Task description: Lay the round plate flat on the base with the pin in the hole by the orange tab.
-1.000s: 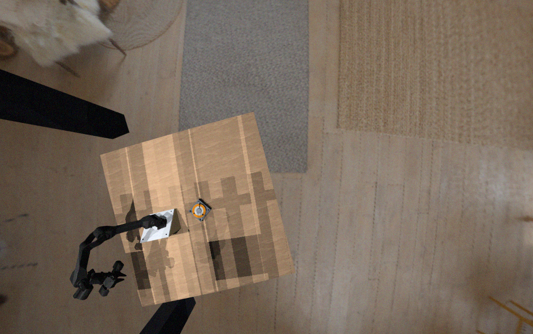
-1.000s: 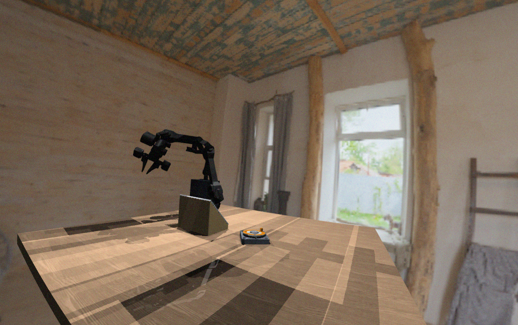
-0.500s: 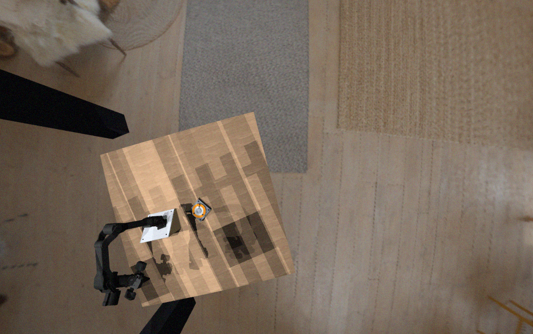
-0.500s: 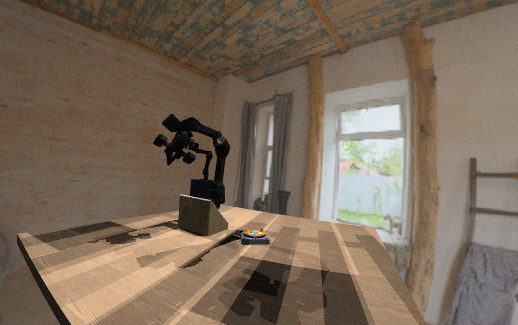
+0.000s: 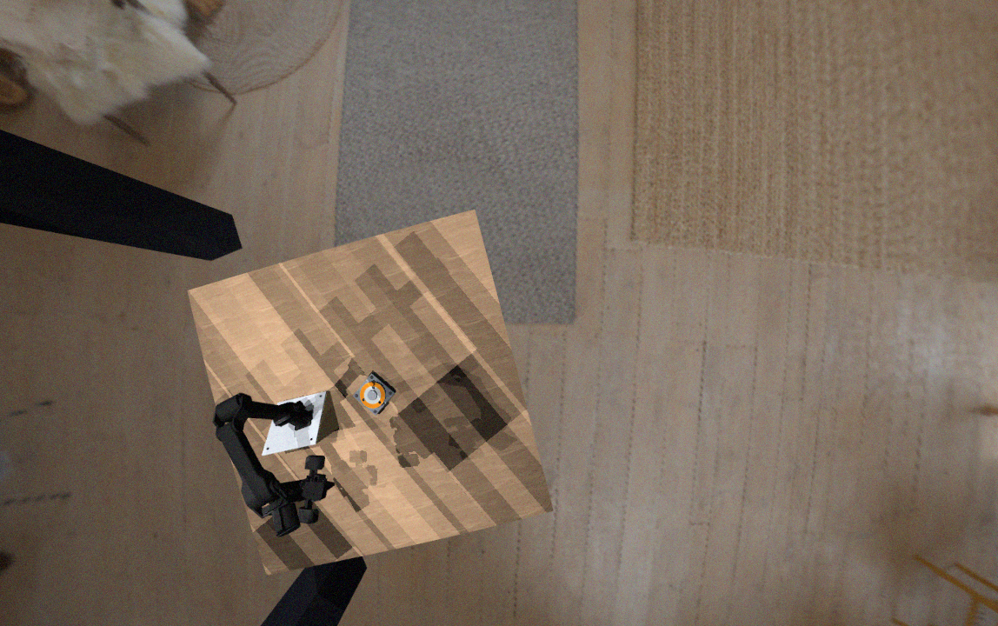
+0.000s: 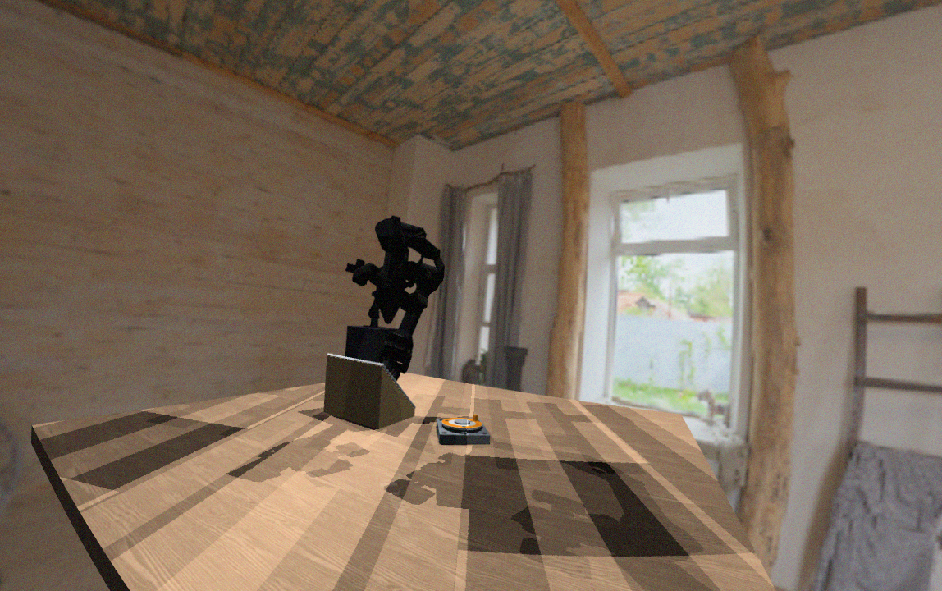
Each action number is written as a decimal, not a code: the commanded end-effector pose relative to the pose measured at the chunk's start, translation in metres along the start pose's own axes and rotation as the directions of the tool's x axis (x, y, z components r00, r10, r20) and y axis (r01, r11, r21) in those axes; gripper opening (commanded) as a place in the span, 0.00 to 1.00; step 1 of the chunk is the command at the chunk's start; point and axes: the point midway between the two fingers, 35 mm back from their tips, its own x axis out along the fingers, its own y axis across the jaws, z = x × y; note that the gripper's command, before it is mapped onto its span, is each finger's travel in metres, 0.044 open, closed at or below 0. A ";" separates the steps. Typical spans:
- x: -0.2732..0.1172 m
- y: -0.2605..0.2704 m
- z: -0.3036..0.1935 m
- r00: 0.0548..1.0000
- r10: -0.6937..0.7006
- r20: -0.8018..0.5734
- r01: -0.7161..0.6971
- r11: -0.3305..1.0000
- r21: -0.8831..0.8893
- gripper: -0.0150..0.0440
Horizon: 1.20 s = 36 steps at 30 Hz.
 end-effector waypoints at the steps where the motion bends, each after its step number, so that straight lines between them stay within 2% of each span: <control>1: 0.024 0.060 0.032 0.997 0.080 -0.019 -0.081 0.996 -0.034 0.25; 5: 0.037 0.096 0.044 0.991 0.126 -0.041 -0.128 0.990 -0.054 0.25; 9: 0.057 0.160 0.050 0.975 0.201 -0.095 -0.209 0.975 -0.080 0.25; 14: 0.072 0.213 0.045 0.953 0.260 -0.154 -0.276 0.957 -0.094 0.25; 19: 0.089 0.289 0.023 0.905 0.333 -0.266 -0.369 0.924 -0.099 0.25; 24: 0.094 0.320 0.006 0.876 0.357 -0.325 -0.406 0.909 -0.095 0.25; 31: 0.095 0.323 0.005 0.874 0.358 -0.329 -0.408 0.908 -0.095 0.25; 36: 0.115 0.331 -0.001 0.874 0.358 -0.328 -0.408 0.908 -0.095 0.25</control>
